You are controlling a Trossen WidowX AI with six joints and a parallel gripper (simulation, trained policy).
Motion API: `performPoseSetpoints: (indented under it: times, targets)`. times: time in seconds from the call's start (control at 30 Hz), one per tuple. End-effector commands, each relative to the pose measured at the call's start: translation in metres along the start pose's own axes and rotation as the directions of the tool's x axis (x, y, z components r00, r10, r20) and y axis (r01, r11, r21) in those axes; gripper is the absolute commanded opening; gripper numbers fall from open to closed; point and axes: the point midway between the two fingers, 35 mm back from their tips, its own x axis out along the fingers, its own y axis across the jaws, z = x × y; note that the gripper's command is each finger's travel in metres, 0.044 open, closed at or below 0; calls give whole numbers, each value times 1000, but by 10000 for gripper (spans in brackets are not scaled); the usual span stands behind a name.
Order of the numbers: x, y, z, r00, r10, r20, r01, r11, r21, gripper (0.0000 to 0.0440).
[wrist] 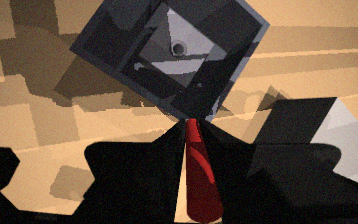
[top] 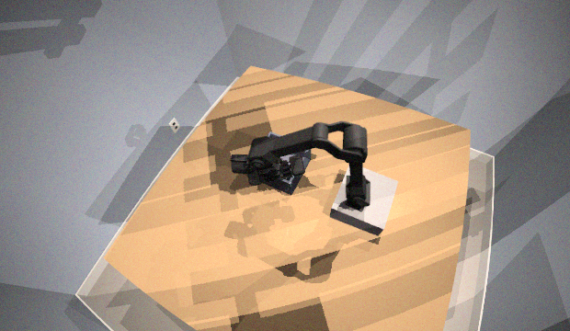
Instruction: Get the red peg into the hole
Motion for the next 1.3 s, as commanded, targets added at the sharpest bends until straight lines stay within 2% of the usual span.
performPoseSetpoints:
  times: [0.0,0.47,0.77,0.83,1.0,1.17,1.2,1.27]
  targets:
    - [5,2,17,1000,3,6,-3,1000,17,0]
    - [43,4,79,999,37,-30,-36,999,25,0]
    - [75,9,93,994,75,-79,-78,996,-38,4]
    - [83,9,92,992,75,-99,-81,995,-57,35]
    - [99,10,89,987,76,-144,-89,992,-84,149]
    - [101,15,104,984,103,-142,-122,984,-130,155]
    - [99,17,107,983,111,-144,-130,982,-134,166]
    - [98,20,111,981,117,-153,-138,982,-131,218]
